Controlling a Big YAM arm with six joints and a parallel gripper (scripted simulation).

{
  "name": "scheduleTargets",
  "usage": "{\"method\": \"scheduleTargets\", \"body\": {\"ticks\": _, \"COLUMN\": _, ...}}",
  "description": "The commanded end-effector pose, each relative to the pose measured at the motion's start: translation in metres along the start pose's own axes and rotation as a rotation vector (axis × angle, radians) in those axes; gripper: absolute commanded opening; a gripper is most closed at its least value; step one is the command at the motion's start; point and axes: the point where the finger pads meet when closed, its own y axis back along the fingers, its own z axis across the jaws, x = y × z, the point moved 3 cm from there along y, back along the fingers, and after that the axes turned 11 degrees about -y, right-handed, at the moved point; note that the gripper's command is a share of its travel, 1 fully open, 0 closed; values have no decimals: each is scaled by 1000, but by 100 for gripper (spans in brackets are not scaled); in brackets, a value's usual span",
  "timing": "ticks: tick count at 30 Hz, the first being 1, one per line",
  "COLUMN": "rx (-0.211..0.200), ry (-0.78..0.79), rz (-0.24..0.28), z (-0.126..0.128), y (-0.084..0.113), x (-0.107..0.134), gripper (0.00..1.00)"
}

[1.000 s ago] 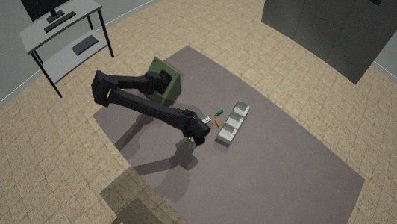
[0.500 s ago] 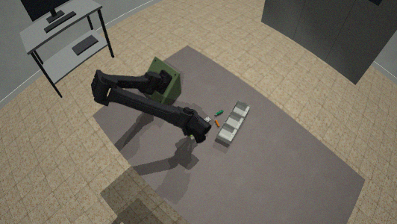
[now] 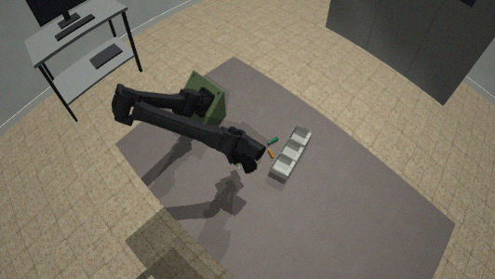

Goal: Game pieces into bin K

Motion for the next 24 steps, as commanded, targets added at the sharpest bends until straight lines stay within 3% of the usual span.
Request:
{"method": "scheduleTargets", "body": {"ticks": 1, "rx": -32, "ry": -57, "rz": -44, "z": 4, "y": 25, "x": -22, "gripper": 20}}
{"method": "scheduleTargets", "body": {"ticks": 4, "rx": -19, "ry": -81, "rz": -24, "z": -4, "y": 17, "x": -24, "gripper": 20}}
{"method": "scheduleTargets", "body": {"ticks": 24, "rx": -23, "ry": -54, "rz": -32, "z": 2, "y": 21, "x": -24, "gripper": 20}}
